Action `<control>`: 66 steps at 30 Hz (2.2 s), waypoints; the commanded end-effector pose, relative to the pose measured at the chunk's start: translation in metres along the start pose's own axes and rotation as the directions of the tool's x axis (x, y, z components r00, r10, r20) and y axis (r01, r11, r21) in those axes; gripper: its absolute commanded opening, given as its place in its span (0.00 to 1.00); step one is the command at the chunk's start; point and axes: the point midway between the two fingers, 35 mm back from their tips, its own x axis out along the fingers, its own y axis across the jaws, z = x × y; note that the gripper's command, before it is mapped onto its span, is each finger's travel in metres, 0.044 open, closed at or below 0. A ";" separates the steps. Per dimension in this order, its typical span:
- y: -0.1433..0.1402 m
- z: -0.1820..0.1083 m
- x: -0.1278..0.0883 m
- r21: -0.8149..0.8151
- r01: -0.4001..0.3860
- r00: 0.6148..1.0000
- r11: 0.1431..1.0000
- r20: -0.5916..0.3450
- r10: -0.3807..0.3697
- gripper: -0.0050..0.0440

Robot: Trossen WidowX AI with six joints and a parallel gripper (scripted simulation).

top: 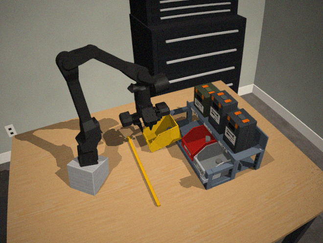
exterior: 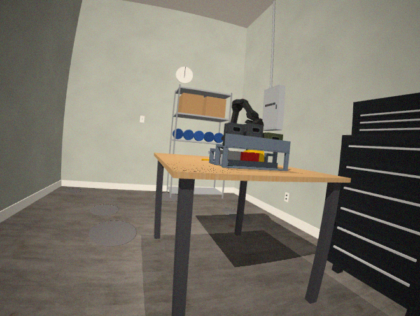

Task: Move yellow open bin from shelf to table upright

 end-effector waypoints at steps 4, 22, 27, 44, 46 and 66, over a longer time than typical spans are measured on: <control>0.001 -0.001 -0.009 -0.004 -0.004 1.000 1.000 -0.003 0.004 0.41; 0.001 -0.001 -0.044 -0.004 -0.004 1.000 1.000 -0.002 0.004 0.41; 0.001 0.000 -0.040 -0.002 -0.004 1.000 1.000 -0.001 0.004 0.41; 0.001 -0.001 -0.033 -0.006 -0.005 1.000 1.000 -0.002 0.005 0.41; 0.001 -0.001 -0.031 -0.005 -0.005 1.000 1.000 -0.002 0.005 0.41; 0.001 0.000 -0.027 -0.004 -0.005 1.000 1.000 -0.002 0.005 0.41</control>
